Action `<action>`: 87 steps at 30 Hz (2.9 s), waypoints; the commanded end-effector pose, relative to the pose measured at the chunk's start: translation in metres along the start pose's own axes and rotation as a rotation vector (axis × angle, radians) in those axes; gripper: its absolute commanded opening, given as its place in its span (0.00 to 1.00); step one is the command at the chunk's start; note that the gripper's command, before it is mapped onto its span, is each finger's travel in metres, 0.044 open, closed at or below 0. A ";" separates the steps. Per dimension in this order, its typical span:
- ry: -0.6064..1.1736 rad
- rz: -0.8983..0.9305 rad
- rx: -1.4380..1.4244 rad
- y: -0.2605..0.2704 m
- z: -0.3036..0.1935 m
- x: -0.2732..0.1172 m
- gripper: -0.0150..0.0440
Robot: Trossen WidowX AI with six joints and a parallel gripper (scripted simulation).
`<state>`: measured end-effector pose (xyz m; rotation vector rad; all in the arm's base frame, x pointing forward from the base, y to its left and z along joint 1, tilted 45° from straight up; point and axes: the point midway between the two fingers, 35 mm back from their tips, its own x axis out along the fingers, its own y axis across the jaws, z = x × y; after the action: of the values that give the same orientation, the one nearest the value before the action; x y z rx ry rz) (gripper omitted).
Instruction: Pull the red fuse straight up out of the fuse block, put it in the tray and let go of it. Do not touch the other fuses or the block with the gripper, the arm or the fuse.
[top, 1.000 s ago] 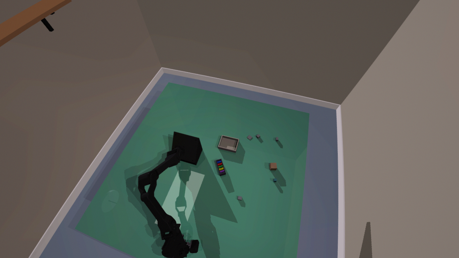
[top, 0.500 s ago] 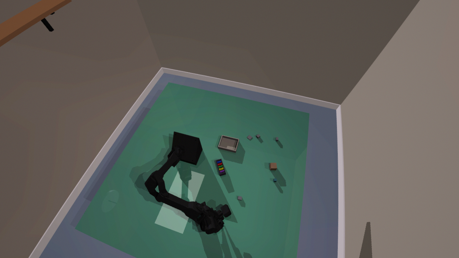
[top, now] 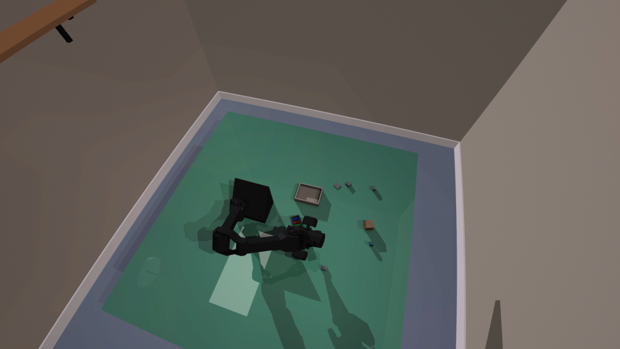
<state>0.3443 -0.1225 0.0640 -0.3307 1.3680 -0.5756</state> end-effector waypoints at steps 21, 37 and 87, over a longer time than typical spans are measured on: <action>0.226 -0.138 -0.634 0.085 -0.083 -0.013 0.36; 0.226 -0.139 -0.634 0.082 -0.084 0.002 0.36; 0.225 -0.137 -0.628 0.078 -0.087 0.020 0.25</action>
<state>0.2755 -0.0614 -0.0119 -0.8939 1.7397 -0.2837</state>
